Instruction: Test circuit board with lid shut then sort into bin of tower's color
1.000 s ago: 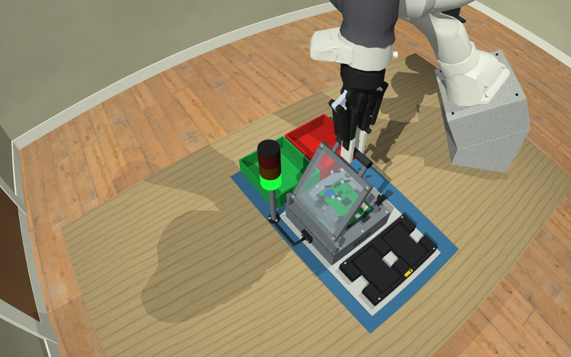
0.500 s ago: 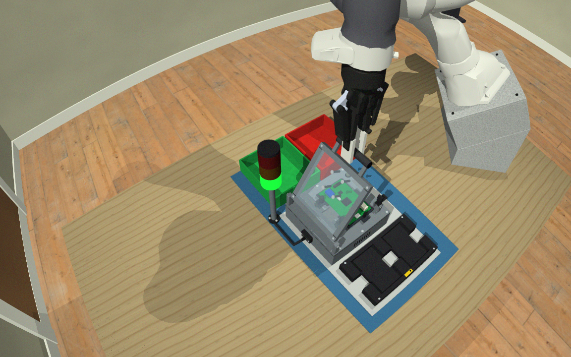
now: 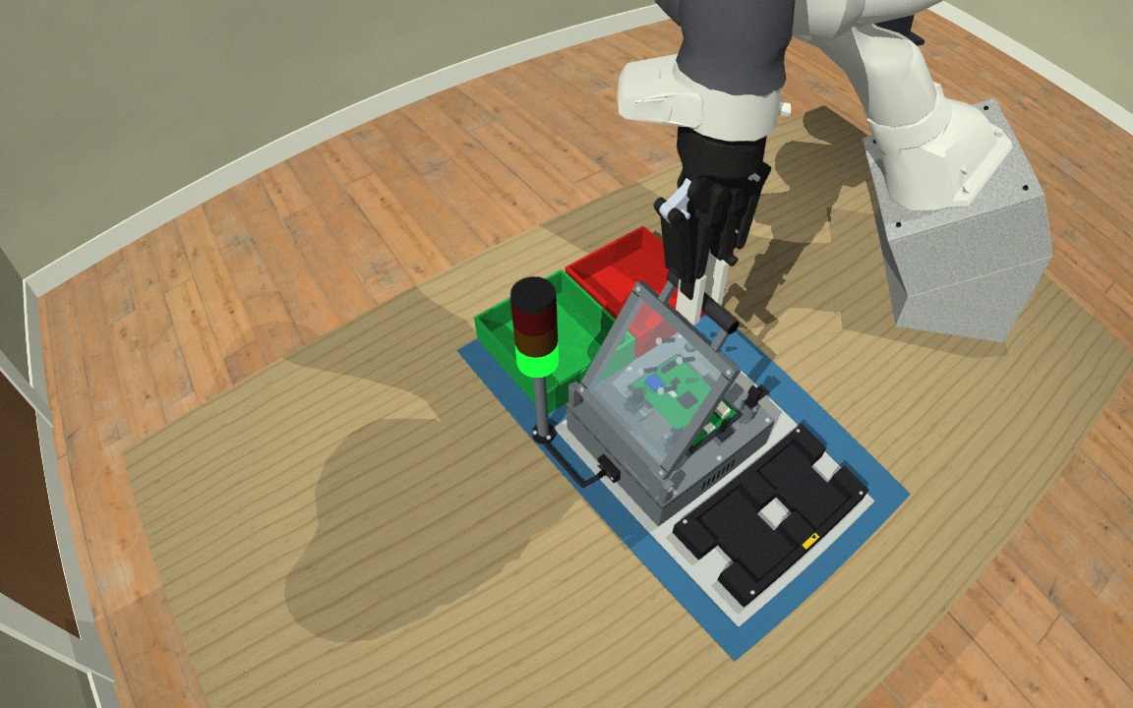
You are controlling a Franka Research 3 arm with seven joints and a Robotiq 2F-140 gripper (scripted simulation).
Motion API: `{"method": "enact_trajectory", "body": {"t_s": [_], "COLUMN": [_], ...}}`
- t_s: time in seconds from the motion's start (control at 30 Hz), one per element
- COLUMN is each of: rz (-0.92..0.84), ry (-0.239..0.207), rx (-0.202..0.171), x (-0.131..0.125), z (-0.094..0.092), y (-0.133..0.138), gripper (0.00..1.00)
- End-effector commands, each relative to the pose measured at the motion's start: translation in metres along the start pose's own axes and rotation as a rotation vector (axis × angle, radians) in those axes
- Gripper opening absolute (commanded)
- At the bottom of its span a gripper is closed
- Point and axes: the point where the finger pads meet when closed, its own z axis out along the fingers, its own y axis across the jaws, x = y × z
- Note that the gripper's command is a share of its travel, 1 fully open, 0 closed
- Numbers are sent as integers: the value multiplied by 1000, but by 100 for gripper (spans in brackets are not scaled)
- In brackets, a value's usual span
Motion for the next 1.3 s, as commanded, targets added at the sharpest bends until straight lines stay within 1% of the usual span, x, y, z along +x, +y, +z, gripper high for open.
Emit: {"method": "enact_trajectory", "body": {"t_s": [0.0,1.27], "rz": [3,3], "ry": [-4,-4], "rx": [6,6], "x": [-1,-1], "z": [0,3], "y": [-2,2], "gripper": [16,16]}}
